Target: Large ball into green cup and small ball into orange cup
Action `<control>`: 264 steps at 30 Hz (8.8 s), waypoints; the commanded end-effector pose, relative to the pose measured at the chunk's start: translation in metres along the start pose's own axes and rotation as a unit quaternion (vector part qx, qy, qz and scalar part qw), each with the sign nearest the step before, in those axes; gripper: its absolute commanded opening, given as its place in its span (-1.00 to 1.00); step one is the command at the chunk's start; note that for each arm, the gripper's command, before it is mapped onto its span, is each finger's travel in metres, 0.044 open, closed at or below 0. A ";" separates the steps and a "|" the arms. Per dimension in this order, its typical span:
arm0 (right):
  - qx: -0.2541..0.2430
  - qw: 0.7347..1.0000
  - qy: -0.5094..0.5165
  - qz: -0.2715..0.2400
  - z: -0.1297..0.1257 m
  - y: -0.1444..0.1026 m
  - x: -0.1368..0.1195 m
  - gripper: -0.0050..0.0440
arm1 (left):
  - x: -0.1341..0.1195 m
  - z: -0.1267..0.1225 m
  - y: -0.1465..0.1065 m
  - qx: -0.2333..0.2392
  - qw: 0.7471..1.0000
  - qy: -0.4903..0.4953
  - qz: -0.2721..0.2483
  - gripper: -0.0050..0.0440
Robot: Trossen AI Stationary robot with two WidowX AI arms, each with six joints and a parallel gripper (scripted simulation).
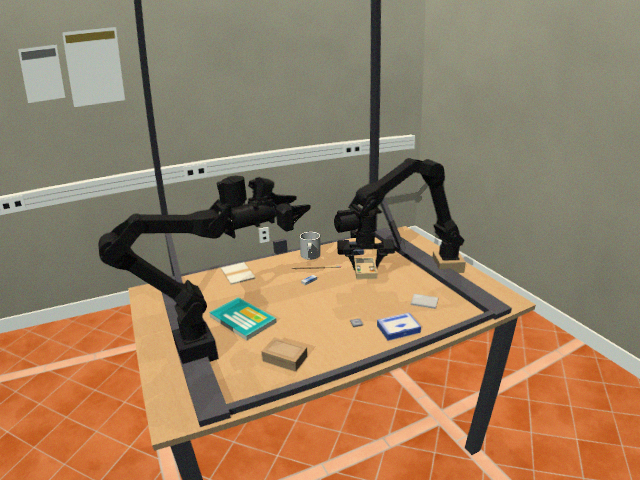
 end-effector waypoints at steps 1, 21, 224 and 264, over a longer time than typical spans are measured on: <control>-0.001 1.000 0.000 -0.008 -0.001 -0.001 0.007 0.84 | -0.002 0.005 -0.012 0.019 1.000 -0.001 0.007 -1.00; -0.001 1.000 0.000 -0.008 -0.001 -0.001 0.007 0.84 | -0.001 0.005 -0.009 0.014 1.000 -0.001 0.006 -1.00; -0.001 1.000 0.000 -0.008 -0.001 -0.001 0.007 0.84 | -0.001 0.007 -0.006 0.028 1.000 0.000 0.010 0.81; -0.002 1.000 0.000 -0.019 -0.001 -0.003 0.016 0.84 | 0.082 0.020 -0.156 0.457 0.760 -0.417 -0.198 0.81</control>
Point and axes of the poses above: on each arm, the point midway between the two fingers, 35 mm back from their tips, its own y axis out along the fingers, its own z axis across the jaws, x = y × z, the point moved 1 cm from there along -y, back along the fingers, and after that the axes turned 5 degrees about -y, right-handed, at the moved point
